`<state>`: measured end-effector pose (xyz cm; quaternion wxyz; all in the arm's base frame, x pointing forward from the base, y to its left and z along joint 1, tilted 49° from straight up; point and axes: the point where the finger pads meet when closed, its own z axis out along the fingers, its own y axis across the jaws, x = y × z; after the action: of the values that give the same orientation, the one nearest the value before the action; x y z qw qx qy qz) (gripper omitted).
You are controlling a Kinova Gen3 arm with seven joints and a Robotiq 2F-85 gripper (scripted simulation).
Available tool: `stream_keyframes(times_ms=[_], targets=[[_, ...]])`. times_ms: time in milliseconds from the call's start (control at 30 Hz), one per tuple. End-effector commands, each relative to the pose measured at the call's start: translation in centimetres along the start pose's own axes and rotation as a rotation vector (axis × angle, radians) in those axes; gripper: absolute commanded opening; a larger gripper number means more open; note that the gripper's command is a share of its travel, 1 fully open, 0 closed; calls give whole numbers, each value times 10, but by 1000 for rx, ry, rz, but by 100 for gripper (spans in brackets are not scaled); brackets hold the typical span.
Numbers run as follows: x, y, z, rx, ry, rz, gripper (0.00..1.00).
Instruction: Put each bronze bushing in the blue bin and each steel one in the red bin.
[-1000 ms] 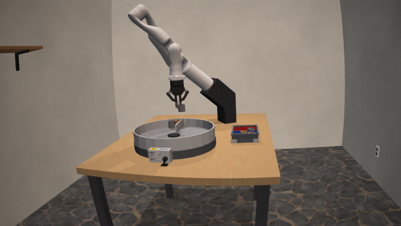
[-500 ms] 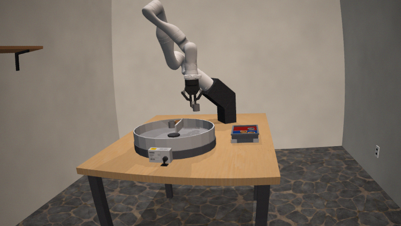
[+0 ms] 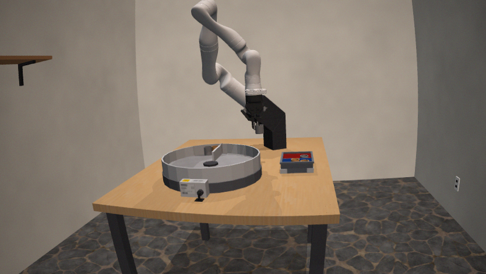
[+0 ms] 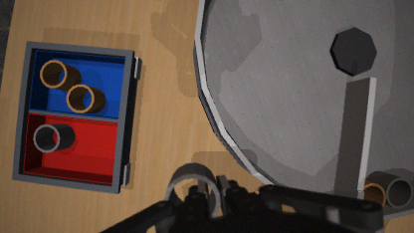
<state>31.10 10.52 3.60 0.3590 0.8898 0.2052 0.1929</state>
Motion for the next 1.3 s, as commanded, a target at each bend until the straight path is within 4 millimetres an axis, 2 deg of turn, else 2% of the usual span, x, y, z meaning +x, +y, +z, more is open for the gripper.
stream_keyframes(times_ms=[0, 133, 233, 400, 567, 733, 1267], targets=[[1, -15, 2, -15, -3, 0, 0], [7, -58, 2, -14, -3, 0, 0], [7, -58, 2, -14, -3, 0, 0], [15, -112, 3, -14, -2, 0, 0], [15, -112, 3, -14, -2, 0, 0], [22, -166, 3, -14, -2, 0, 0], [23, -166, 3, -12, 0, 1, 0]])
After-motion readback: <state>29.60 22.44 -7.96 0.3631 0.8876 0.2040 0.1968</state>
